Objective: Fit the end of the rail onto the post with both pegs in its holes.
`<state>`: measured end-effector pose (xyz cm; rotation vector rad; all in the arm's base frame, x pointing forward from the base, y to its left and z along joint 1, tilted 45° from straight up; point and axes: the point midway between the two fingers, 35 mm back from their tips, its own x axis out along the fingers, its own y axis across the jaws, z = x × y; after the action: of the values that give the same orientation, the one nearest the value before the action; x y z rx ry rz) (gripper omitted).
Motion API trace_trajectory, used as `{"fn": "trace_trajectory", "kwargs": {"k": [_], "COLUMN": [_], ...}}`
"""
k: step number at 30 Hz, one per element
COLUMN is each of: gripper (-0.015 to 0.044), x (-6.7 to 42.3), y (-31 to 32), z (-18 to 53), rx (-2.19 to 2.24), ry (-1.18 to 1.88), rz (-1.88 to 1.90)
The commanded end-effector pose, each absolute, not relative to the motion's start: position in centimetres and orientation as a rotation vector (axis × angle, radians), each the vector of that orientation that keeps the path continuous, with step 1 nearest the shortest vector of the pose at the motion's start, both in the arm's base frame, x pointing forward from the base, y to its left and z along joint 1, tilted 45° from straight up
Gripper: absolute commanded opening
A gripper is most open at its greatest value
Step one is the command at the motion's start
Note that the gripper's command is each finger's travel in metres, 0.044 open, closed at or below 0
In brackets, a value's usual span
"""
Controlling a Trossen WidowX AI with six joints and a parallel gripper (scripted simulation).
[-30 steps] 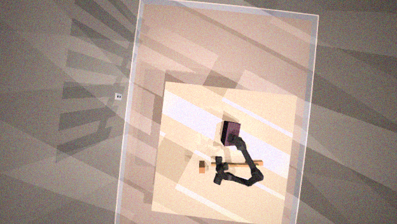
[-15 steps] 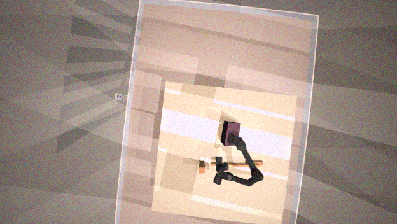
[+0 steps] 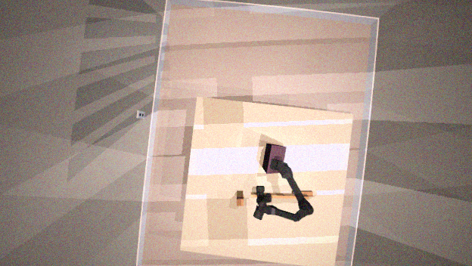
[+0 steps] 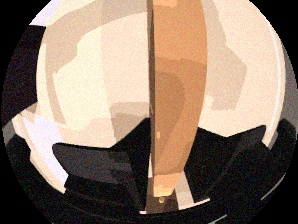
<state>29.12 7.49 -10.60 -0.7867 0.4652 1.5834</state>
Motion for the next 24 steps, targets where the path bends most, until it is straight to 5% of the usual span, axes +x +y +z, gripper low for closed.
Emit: {"fn": "trace_trajectory", "kwargs": {"k": [1, 24], "gripper": [0.0, 0.0], "x": [29.59, 29.85], "y": [7.18, 6.4], "z": [-10.22, -9.37], "rx": [-0.792, -0.792], "ry": [0.452, 0.452], "rz": [1.574, 1.574]}}
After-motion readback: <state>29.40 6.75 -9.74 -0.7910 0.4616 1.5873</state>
